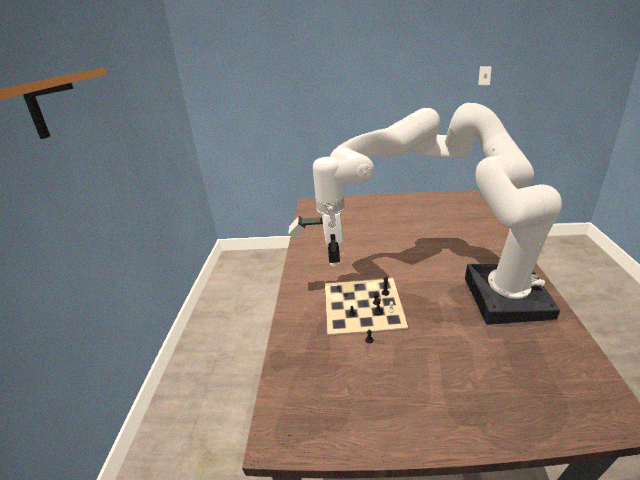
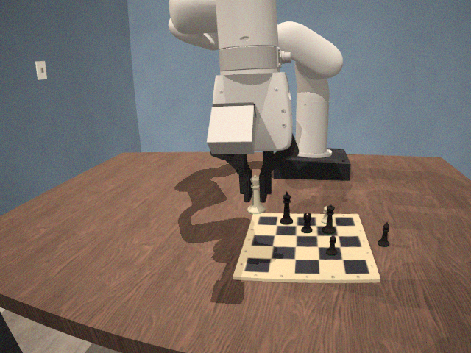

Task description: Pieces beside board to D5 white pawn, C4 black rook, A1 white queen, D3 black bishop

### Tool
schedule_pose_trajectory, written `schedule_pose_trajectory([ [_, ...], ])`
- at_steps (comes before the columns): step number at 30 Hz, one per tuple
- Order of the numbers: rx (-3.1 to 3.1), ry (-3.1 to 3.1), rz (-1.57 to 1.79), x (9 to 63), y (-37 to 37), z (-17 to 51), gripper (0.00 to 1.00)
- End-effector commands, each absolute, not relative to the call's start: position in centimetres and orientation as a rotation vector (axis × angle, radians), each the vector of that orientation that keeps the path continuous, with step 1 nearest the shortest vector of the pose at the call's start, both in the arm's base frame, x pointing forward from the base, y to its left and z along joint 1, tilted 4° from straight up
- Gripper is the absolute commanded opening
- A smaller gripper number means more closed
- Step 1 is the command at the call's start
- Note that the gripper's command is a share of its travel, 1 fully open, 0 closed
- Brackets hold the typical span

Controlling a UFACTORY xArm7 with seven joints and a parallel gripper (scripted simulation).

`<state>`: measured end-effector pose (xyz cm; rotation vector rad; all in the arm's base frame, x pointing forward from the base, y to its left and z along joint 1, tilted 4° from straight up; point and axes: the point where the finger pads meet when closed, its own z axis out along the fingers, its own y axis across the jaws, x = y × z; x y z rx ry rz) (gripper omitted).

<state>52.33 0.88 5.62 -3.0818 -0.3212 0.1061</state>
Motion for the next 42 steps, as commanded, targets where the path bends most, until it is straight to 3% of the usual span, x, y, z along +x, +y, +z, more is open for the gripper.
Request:
schedule_pose_trajectory([
  [1, -3.082, -0.321, 0.101, 52.4, 0.9, 4.7, 0.00],
  [21, -3.082, -0.321, 0.101, 52.0, 1.2, -2.6, 0.00],
  [42, -3.082, -0.321, 0.101, 51.9, 1.2, -3.1, 0.00],
])
